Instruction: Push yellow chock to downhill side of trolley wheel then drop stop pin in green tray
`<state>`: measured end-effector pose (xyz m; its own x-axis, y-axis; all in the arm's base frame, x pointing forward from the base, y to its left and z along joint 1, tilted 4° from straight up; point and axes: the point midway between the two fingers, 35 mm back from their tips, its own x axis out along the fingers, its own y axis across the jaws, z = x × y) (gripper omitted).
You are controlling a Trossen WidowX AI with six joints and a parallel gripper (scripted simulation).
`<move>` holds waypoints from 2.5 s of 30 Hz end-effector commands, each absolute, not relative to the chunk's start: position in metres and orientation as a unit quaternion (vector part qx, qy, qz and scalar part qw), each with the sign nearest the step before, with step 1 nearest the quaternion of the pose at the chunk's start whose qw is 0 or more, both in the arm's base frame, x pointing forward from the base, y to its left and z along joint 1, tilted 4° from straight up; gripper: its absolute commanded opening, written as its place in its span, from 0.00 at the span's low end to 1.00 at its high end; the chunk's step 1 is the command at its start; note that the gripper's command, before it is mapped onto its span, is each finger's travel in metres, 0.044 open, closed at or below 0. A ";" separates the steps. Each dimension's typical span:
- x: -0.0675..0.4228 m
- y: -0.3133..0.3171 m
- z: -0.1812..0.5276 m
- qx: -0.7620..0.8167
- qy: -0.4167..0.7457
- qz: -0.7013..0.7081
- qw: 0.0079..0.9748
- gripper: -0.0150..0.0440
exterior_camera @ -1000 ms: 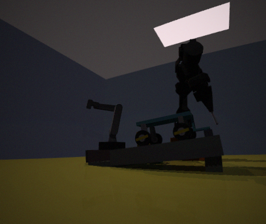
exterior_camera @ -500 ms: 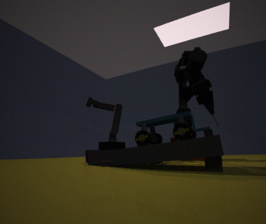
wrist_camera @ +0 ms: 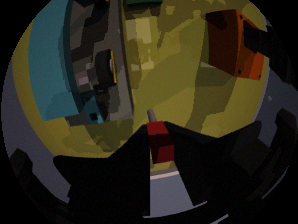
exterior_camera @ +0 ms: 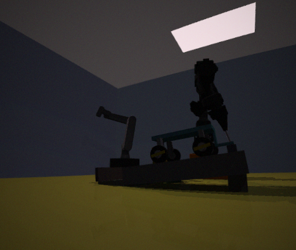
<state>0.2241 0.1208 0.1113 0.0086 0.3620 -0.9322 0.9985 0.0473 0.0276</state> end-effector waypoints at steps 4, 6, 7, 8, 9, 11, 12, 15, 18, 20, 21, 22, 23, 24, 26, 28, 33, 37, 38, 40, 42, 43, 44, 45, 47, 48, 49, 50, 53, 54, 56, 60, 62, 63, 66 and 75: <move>0.225 0.097 0.106 0.576 0.593 -0.379 0.417 0.25; 0.226 0.090 0.104 0.576 0.592 -0.379 0.417 0.25; 0.226 0.086 0.103 0.576 0.592 -0.379 0.417 0.25; 0.227 0.083 0.102 0.576 0.592 -0.379 0.418 0.25; 0.227 0.079 0.101 0.575 0.592 -0.379 0.418 0.25; 0.228 0.072 0.100 0.575 0.592 -0.379 0.418 0.25; 0.228 0.068 0.099 0.575 0.592 -0.379 0.418 0.25; 0.229 0.057 0.097 0.575 0.592 -0.380 0.418 0.25; 0.230 0.047 0.095 0.575 0.592 -0.380 0.419 0.25; 0.230 0.039 0.093 0.575 0.591 -0.380 0.419 0.25; 0.231 0.036 0.093 0.575 0.591 -0.380 0.419 0.25; 0.231 0.032 0.092 0.574 0.591 -0.381 0.419 0.25; 0.231 0.028 0.091 0.574 0.591 -0.381 0.419 0.25; 0.231 0.025 0.090 0.574 0.591 -0.381 0.419 0.25; 0.232 0.018 0.089 0.574 0.591 -0.381 0.419 0.25; 0.232 0.011 0.087 0.574 0.591 -0.381 0.420 0.25; 0.232 -0.009 0.082 0.574 0.591 -0.382 0.420 0.25; 0.232 -0.025 0.079 0.573 0.590 -0.382 0.421 0.25; 0.232 -0.028 0.078 0.573 0.590 -0.382 0.421 0.25; 0.232 -0.036 0.076 0.573 0.590 -0.383 0.421 0.25; 0.232 -0.044 0.074 0.573 0.590 -0.383 0.421 0.25; 0.232 -0.048 0.073 0.573 0.590 -0.383 0.421 0.25; 0.232 -0.051 0.072 0.573 0.590 -0.383 0.421 0.25; 0.232 -0.055 0.071 0.573 0.590 -0.383 0.421 0.25; 0.232 -0.063 0.070 0.572 0.590 -0.383 0.421 0.25; 0.232 -0.067 0.069 0.572 0.590 -0.384 0.422 0.25; 0.232 -0.071 0.068 0.572 0.589 -0.384 0.422 0.25; 0.232 -0.075 0.067 0.572 0.589 -0.384 0.422 0.25; 0.233 -0.088 0.064 0.572 0.589 -0.384 0.422 0.25; 0.233 -0.092 0.064 0.572 0.589 -0.384 0.422 0.25; 0.233 -0.101 0.062 0.572 0.589 -0.385 0.422 0.25; 0.234 -0.114 0.060 0.571 0.589 -0.385 0.423 0.25; 0.234 -0.114 0.060 0.571 0.589 -0.385 0.423 0.25; 0.234 -0.114 0.060 0.572 0.588 -0.387 0.422 0.25; 0.234 -0.113 0.060 0.584 0.571 -0.408 0.407 0.25; 0.233 -0.111 0.060 0.631 0.492 -0.493 0.342 0.25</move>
